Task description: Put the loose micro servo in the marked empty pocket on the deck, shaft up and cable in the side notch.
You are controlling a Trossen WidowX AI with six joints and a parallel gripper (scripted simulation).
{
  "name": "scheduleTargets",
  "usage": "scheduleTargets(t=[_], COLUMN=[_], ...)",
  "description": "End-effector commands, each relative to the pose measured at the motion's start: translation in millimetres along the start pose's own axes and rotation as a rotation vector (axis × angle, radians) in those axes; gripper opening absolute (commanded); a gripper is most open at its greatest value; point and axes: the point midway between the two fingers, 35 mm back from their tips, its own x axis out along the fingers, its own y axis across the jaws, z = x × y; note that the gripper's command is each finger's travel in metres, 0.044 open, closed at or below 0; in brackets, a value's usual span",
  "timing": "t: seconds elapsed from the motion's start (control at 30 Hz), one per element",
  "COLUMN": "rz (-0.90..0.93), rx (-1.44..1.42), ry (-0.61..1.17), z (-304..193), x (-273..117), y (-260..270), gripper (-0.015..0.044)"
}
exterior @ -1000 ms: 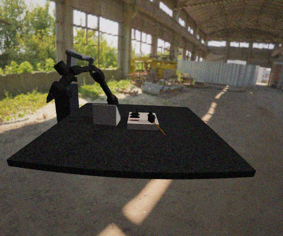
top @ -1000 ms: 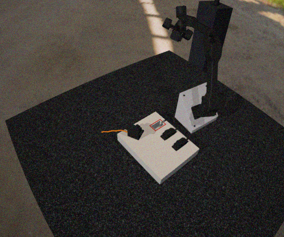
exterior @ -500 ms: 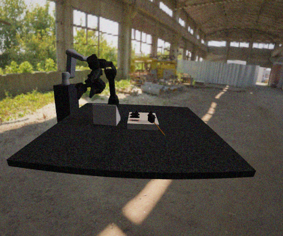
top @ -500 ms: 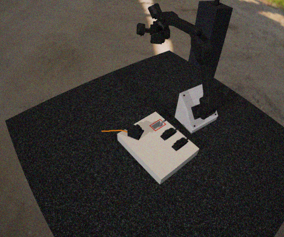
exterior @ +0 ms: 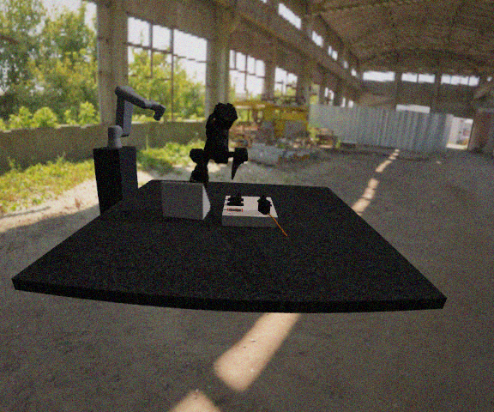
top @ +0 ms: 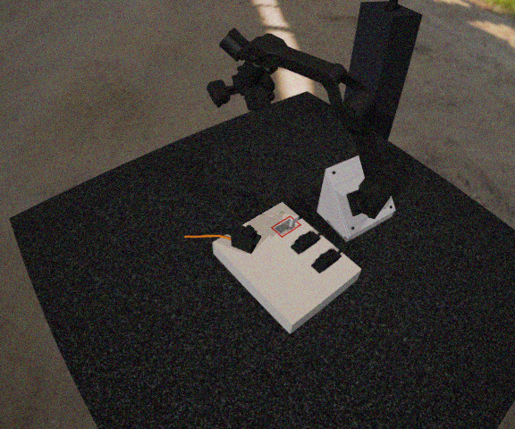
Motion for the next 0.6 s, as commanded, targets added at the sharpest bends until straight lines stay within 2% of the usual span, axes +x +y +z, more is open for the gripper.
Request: scheduleTargets(t=[0.0, 0.27, 0.57], rz=[-0.031, -0.074, -0.095], rx=[-0.103, -0.293, -0.474], ry=[-0.091, -0.275, -0.493], z=[41.0, 133.5, 251.0], x=[-3.4, -13.2, -31.7], y=[-40.9, -108.4, -153.3], gripper=[0.0440, 0.0440, 0.0440])
